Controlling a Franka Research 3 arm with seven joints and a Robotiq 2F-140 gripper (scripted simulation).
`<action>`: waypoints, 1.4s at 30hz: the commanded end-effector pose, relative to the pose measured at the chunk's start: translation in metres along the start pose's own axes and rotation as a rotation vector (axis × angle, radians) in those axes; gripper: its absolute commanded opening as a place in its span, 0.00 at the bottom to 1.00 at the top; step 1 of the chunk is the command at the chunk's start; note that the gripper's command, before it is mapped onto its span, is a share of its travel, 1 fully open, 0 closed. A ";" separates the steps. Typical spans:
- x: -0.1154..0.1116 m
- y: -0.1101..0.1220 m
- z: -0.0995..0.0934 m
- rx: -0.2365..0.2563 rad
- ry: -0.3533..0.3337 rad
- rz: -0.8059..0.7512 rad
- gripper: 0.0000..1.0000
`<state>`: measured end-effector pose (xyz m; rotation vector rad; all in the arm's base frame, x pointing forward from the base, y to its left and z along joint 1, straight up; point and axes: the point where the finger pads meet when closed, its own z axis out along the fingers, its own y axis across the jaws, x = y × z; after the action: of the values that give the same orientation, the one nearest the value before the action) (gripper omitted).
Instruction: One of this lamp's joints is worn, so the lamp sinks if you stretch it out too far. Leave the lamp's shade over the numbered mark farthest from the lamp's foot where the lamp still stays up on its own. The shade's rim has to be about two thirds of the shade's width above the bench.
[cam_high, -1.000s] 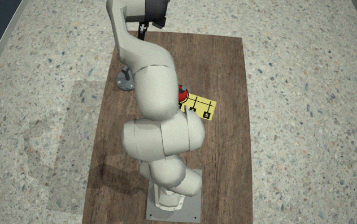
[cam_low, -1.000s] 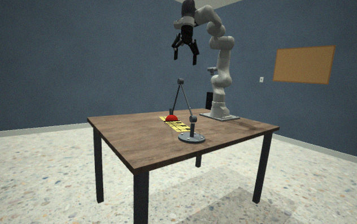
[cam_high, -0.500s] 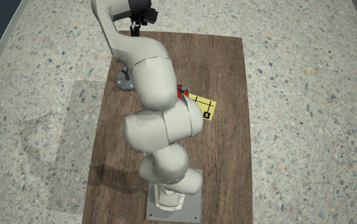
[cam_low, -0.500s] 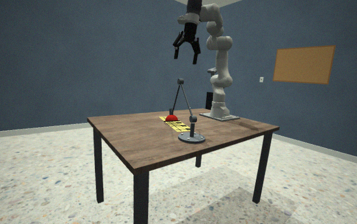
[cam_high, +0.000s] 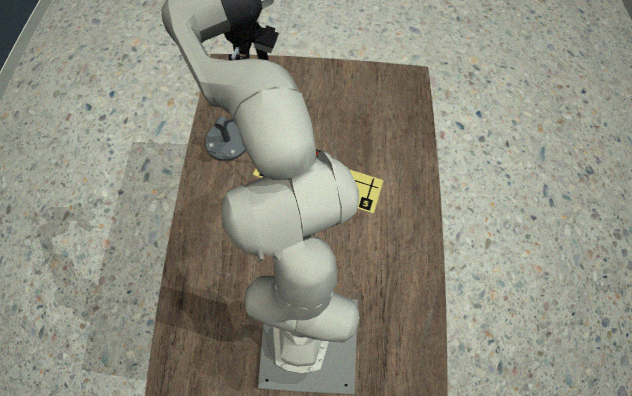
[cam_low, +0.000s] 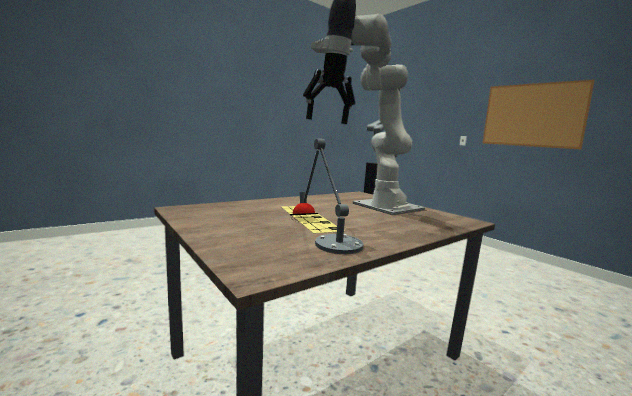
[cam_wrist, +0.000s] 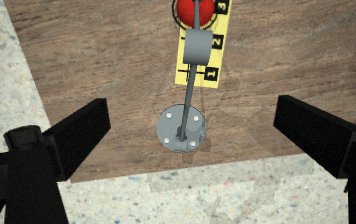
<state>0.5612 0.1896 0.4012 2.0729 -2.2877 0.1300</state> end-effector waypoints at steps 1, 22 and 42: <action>0.006 0.003 0.015 -0.034 0.038 0.108 1.00; 0.000 0.004 0.059 -0.034 0.030 0.063 1.00; 0.001 0.013 0.108 -0.058 0.055 0.093 1.00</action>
<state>0.5469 0.1803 0.2990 1.9282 -2.3038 0.1118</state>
